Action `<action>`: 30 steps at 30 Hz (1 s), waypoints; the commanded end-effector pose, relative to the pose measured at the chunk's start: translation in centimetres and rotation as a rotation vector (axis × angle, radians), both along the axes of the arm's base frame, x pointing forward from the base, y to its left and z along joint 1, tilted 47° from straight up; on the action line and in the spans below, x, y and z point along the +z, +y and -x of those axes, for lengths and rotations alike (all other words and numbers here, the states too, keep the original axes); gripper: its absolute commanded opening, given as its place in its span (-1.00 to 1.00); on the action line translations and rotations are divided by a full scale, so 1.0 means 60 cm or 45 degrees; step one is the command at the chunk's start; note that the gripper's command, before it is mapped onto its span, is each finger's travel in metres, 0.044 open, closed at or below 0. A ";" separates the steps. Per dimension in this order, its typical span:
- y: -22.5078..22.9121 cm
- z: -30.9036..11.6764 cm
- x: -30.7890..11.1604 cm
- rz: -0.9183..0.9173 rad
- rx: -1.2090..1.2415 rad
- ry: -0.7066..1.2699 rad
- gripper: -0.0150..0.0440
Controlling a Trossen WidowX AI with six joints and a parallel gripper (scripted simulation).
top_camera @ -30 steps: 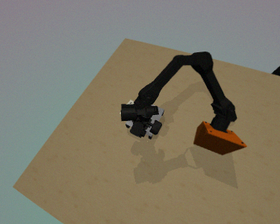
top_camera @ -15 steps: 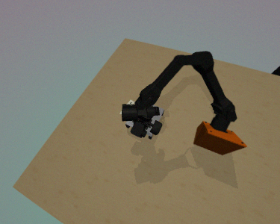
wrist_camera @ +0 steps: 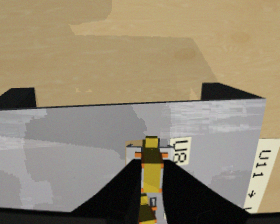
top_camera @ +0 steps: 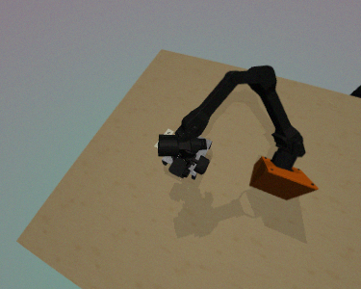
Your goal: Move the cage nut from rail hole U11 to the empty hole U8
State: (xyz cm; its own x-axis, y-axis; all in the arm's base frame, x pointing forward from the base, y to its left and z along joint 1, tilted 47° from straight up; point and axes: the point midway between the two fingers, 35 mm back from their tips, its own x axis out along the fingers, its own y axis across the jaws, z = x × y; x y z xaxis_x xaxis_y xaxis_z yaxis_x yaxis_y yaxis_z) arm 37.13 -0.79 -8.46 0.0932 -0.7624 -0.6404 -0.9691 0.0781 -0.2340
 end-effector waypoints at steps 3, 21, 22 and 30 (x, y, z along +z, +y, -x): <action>-0.001 0.001 0.002 0.008 0.014 -0.008 -0.40; -0.001 0.004 0.001 0.016 0.036 -0.028 -0.40; -0.001 0.004 0.001 0.016 0.036 -0.028 -0.40; -0.001 0.004 0.001 0.016 0.036 -0.028 -0.40</action>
